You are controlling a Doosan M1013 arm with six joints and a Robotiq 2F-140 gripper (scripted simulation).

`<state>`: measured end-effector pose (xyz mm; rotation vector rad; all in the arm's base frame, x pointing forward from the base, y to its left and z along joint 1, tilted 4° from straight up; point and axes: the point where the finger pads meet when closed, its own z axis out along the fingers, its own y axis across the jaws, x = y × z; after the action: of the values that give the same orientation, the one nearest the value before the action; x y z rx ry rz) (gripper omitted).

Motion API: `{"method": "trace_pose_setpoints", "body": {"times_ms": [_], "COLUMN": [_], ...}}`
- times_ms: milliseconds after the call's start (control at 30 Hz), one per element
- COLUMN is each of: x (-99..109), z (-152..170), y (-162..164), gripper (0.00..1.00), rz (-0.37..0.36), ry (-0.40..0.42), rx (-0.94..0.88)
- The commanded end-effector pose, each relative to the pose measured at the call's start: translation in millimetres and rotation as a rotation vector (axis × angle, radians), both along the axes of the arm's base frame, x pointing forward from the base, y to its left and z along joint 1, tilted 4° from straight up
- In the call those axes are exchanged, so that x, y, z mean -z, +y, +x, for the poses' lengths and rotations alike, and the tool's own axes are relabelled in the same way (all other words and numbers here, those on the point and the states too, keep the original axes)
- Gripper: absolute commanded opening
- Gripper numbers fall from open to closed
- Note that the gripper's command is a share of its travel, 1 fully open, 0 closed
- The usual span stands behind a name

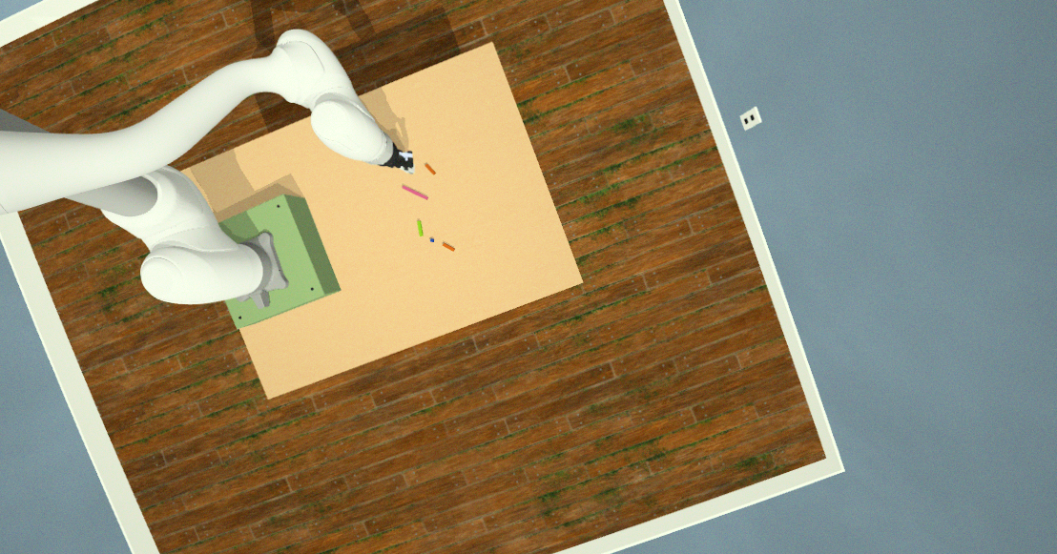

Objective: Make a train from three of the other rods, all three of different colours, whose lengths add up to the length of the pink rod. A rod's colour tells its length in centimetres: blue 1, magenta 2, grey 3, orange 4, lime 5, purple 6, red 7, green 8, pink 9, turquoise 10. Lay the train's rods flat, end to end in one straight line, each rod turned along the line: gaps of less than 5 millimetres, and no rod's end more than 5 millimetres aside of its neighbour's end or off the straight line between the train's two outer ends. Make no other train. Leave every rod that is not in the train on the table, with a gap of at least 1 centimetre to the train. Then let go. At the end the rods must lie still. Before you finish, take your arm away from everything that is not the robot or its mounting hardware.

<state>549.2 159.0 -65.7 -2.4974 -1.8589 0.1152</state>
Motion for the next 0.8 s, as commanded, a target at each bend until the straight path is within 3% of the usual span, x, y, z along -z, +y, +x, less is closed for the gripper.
{"method": "trace_pose_setpoints", "body": {"times_ms": [0, 133, 267, 767], "x": [-28.3, -56.3, -71.1, -72.9], "z": [4.3, 6.2, 7.3, 7.4], "y": [3.6, 4.3, 4.7, 4.7], "gripper": [0.03, 0.03, 0.03, 0.03], "rz": [-0.002, -0.002, -0.002, -0.002], "ry": [-0.005, -0.005, -0.005, -0.005], "rx": [-0.002, -0.002, -0.002, -0.002]}}
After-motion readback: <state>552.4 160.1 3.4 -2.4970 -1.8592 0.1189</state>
